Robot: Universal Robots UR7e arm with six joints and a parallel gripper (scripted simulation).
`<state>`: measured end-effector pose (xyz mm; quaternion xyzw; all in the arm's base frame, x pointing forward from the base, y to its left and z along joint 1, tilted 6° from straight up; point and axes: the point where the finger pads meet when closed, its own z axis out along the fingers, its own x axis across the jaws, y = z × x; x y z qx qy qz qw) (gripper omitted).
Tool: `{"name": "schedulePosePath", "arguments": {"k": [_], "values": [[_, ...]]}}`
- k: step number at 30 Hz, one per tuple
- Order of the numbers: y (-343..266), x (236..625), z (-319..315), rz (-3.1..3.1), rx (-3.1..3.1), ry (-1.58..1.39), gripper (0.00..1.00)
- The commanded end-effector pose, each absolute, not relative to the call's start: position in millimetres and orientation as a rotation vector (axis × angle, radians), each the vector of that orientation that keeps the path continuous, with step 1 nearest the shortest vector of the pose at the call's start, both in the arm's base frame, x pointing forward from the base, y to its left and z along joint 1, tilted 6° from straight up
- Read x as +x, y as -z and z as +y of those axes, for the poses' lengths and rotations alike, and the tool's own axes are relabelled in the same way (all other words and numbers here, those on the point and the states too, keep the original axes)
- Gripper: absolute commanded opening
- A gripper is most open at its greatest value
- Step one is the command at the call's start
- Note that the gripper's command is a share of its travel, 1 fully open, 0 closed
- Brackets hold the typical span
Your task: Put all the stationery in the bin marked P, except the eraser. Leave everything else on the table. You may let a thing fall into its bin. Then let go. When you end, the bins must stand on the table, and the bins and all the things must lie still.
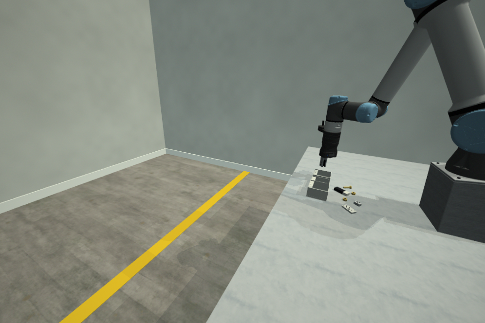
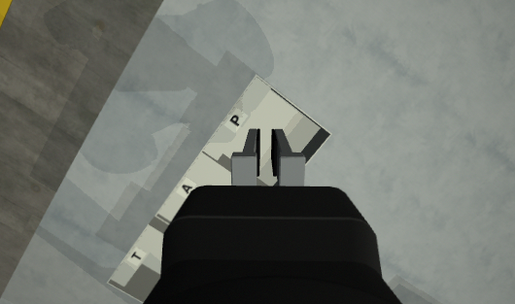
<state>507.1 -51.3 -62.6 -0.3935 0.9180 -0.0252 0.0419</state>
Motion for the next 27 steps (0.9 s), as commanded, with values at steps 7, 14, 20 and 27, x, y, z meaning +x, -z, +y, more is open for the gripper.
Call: {"name": "schedulePosePath", "arguments": {"k": [7,14,20,27], "values": [[62.1,507.7,-51.6,2.588,-1.629,0.093,0.31],[62.1,507.7,-51.6,2.418,-1.877,0.101,0.31],[62.1,507.7,-51.6,2.271,-2.054,0.104,0.31],[62.0,507.9,-51.6,2.104,-2.224,0.103,0.31]]}}
